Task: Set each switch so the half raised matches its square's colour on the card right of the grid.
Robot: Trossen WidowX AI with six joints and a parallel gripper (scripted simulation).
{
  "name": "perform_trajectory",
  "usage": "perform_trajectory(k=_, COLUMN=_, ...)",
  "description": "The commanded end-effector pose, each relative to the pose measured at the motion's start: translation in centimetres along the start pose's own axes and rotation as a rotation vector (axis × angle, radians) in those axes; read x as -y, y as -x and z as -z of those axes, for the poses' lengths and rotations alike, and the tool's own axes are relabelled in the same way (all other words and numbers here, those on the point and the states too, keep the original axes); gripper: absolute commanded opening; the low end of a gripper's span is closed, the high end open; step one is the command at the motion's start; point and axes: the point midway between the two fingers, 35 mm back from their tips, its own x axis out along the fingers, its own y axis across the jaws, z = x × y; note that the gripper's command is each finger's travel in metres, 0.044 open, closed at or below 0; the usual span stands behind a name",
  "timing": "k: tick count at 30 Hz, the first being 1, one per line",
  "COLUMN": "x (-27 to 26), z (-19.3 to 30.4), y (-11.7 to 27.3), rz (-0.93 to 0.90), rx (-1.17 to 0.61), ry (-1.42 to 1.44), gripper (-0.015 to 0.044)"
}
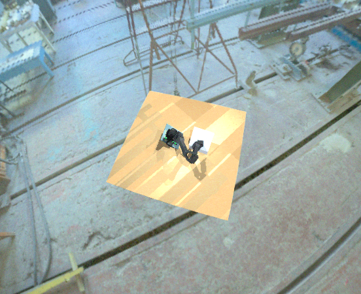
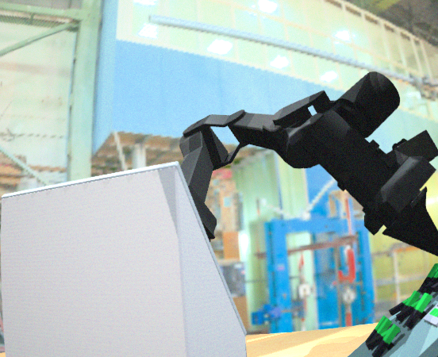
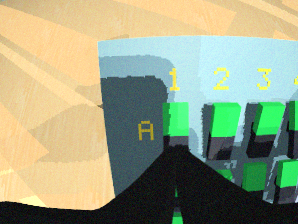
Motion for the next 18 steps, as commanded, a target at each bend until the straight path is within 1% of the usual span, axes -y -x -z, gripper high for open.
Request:
perform_trajectory(k=1, x=0.07, z=0.00, y=-0.07, rz=0.003, rx=0.001, ry=-0.004, gripper=0.0000)
perform_trajectory(k=18, x=0.07, z=0.01, y=-0.30, rz=0.003, rx=0.001, ry=-0.004, gripper=0.0000)
